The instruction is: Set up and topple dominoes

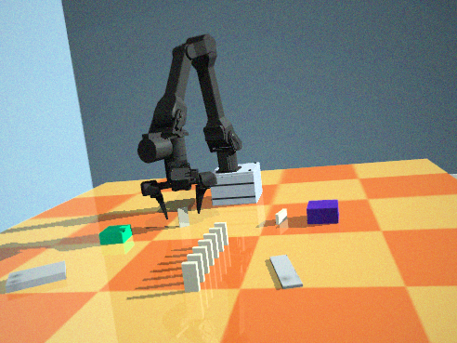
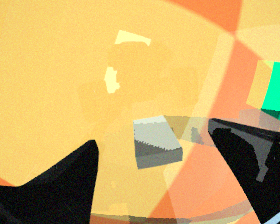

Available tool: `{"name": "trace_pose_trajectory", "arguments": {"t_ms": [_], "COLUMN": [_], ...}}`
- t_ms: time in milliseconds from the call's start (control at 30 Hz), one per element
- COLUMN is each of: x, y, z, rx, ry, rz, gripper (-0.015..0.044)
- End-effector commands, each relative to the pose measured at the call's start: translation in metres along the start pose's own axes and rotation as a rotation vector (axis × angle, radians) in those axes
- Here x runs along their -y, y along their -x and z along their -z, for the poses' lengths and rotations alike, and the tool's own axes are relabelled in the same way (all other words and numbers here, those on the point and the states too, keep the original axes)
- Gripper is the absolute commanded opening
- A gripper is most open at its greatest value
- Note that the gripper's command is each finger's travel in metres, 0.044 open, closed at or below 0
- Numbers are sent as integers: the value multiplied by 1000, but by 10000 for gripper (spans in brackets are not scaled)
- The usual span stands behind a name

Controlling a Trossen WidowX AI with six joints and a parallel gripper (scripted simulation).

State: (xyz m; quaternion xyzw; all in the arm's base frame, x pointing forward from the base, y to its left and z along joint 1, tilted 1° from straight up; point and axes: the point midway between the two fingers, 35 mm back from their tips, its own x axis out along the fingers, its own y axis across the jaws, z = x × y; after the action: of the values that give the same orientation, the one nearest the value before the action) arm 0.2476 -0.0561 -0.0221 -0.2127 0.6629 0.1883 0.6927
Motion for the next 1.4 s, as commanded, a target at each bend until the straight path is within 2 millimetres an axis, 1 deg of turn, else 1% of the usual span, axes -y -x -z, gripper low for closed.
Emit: {"name": "trace_pose_trajectory", "arguments": {"t_ms": [0,233,267,567,600,633,667,767,833,867,900,967,1133,1167,1200,1300,1367], "x": [-1,-1,-1,-1,0,1,4,7,4,2,1,0,0,-1,-2,-14,-27], "y": [-3,-3,-3,-3,-1,7,19,71,107,121,130,133,133,134,135,138,138], "z": [2,2,2,2,1,0,-3,-7,-5,-3,-2,-1,-3,-10,-22,-67,-97], "rx": [-11,-11,-11,-11,-11,-10,-10,-6,-5,-4,-4,-4,-4,-3,-3,-2,-1], "ry": [-3,-3,-3,-3,-3,-2,-2,-1,-1,0,0,0,-8,-31,-71,-219,-318], "rz": [-3,-3,-3,-3,-3,-3,-3,-3,-3,-4,-4,-4,-4,-4,-5,-7,-8], "gripper": [309,125,107,107,107,107,107,107,107,107,107,107,107,107,107,107,107]}}
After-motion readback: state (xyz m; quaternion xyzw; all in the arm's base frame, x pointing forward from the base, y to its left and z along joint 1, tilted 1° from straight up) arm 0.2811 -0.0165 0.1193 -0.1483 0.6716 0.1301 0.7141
